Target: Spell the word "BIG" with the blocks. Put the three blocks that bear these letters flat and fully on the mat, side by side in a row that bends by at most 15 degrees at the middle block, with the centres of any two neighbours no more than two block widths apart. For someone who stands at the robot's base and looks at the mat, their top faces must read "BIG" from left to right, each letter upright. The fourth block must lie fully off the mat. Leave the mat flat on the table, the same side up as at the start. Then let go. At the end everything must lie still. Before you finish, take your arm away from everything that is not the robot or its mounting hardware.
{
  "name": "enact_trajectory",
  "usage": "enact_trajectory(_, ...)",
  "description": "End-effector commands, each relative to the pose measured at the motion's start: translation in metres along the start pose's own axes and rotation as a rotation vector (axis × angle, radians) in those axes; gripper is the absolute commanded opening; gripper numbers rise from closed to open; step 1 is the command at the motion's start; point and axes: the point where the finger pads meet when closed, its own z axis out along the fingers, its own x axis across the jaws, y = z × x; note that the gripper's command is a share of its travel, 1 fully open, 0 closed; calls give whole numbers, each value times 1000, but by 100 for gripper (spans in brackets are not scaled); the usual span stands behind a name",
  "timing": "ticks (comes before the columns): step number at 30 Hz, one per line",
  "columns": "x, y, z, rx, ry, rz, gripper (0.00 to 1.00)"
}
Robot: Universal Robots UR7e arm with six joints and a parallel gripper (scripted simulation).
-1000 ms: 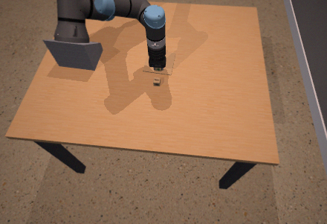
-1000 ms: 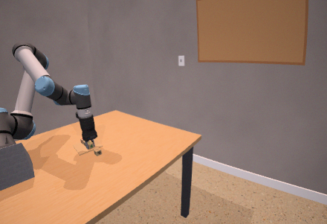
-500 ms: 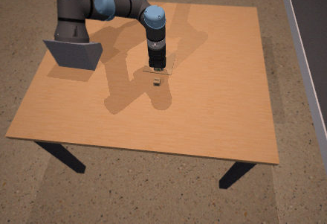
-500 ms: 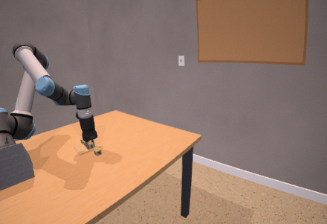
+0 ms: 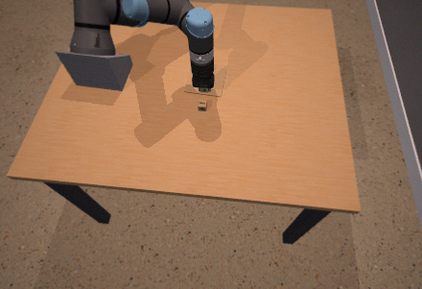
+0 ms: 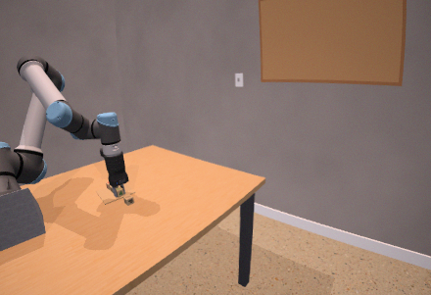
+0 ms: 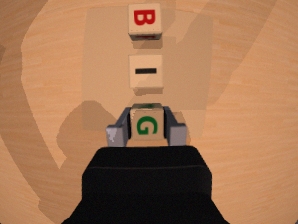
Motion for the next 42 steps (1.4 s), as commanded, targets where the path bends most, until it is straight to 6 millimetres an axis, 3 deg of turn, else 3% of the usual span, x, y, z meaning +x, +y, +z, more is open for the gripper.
enact_trajectory(1, -1, -1, 1, 2, -1, 1, 57)
enact_trajectory(29, -1, -1, 1, 2, -1, 1, 57)
enact_trajectory(30, -1, -1, 1, 2, -1, 1, 63)
enact_trajectory(34, -1, -1, 1, 2, -1, 1, 63)
enact_trajectory(35, -1, -1, 1, 2, -1, 1, 69)
enact_trajectory(37, -1, -1, 1, 2, -1, 1, 69)
enact_trajectory(38, -1, -1, 1, 2, -1, 1, 75)
enact_trajectory(42, -1, -1, 1, 2, -1, 1, 81)
